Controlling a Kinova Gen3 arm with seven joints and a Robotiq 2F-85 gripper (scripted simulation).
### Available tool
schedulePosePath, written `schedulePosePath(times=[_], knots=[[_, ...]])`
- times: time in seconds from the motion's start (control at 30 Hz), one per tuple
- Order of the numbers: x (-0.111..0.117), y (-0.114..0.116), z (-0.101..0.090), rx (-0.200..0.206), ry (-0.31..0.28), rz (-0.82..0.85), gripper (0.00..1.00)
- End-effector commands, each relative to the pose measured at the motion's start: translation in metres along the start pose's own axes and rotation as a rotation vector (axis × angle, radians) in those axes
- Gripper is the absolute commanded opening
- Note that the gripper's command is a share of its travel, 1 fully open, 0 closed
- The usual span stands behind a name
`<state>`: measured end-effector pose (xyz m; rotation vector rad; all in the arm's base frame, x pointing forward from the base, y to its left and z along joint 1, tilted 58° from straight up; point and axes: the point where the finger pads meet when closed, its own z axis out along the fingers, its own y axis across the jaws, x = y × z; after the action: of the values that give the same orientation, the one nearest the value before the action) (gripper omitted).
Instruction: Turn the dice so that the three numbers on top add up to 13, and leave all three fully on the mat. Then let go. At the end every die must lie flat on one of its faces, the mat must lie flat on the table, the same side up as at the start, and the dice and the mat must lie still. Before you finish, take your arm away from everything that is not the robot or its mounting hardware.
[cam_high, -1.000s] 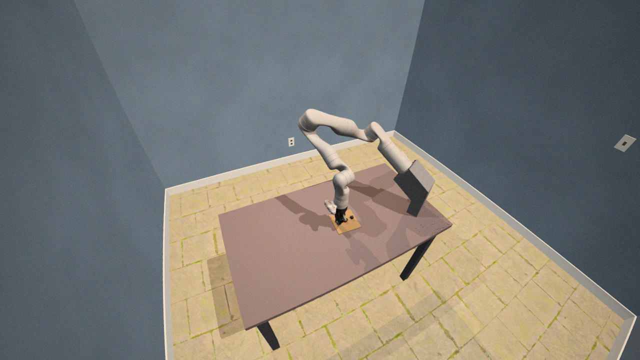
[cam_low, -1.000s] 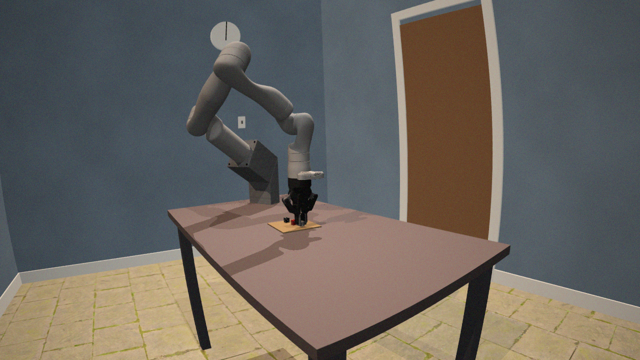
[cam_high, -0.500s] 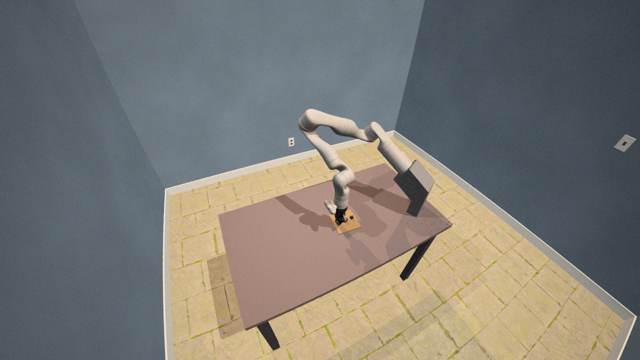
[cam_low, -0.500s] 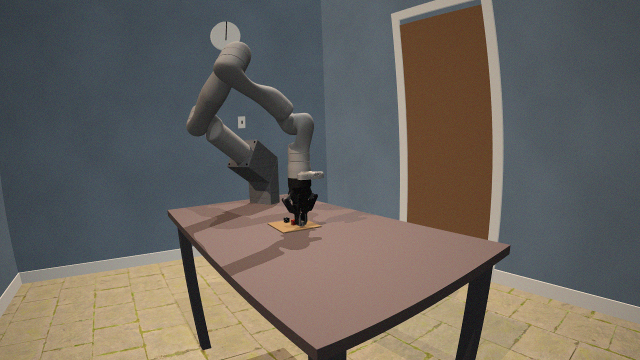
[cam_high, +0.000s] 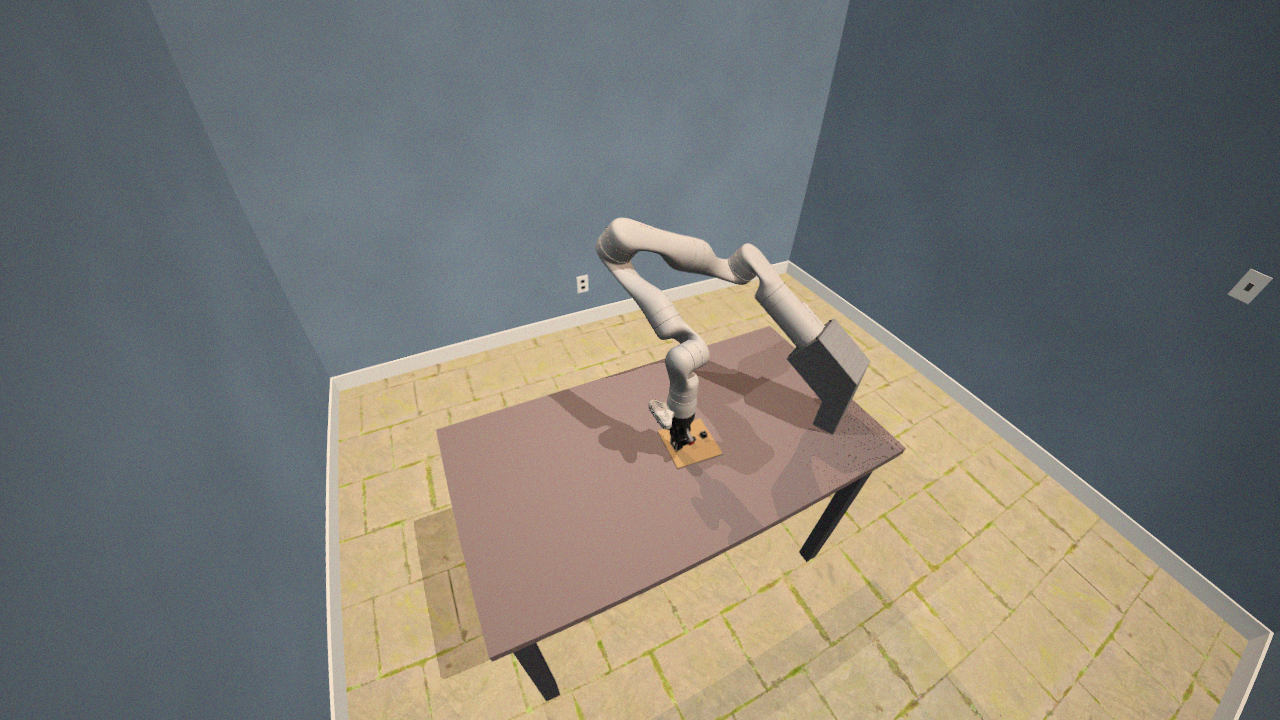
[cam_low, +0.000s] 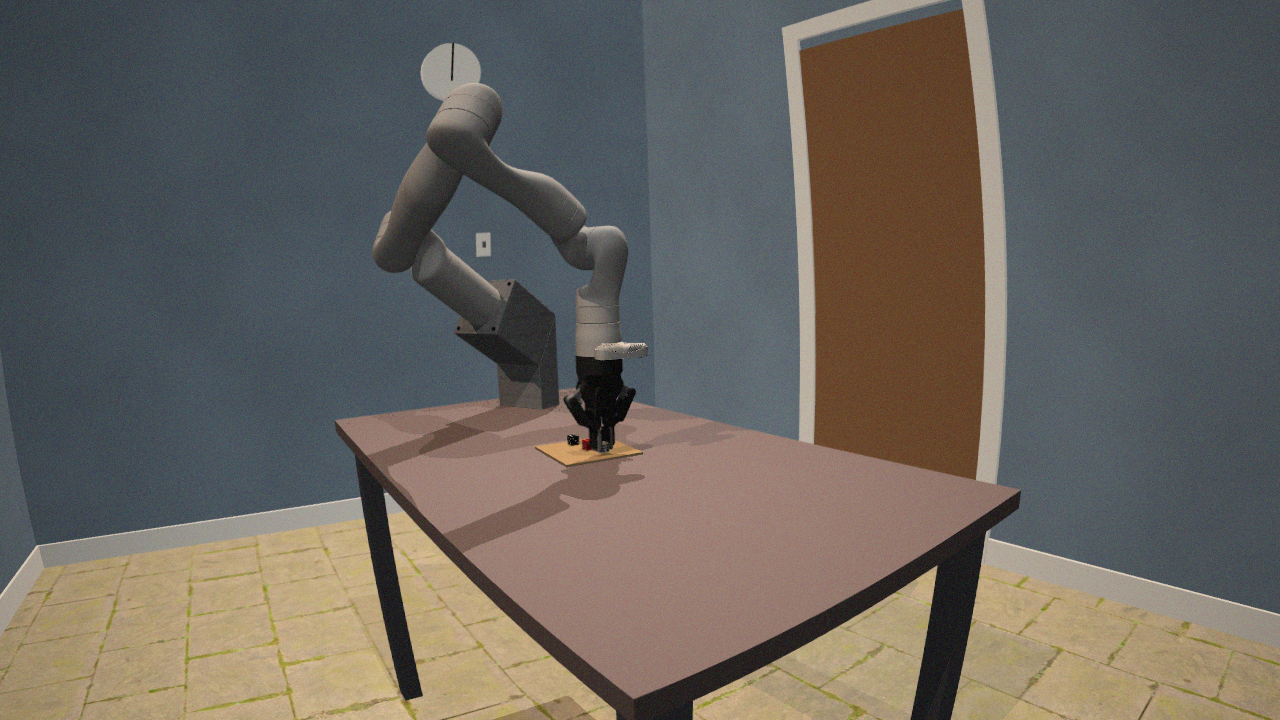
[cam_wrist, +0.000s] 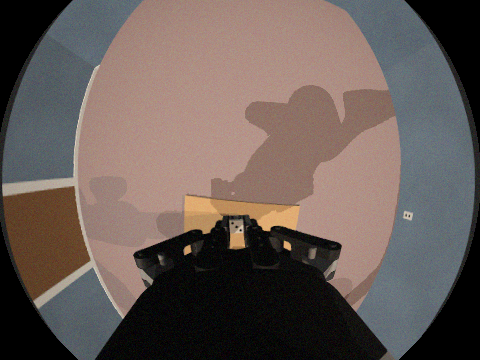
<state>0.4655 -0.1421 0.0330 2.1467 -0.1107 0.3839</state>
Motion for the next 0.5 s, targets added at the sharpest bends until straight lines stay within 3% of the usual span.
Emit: schedulePosePath(times=[0.0, 0.47], knots=[[0.0031, -0.0006, 0.0019, 0.002, 0.006, 0.013, 0.11], [0.0033, -0.0004, 0.0019, 0.002, 0.006, 0.021, 0.11]])
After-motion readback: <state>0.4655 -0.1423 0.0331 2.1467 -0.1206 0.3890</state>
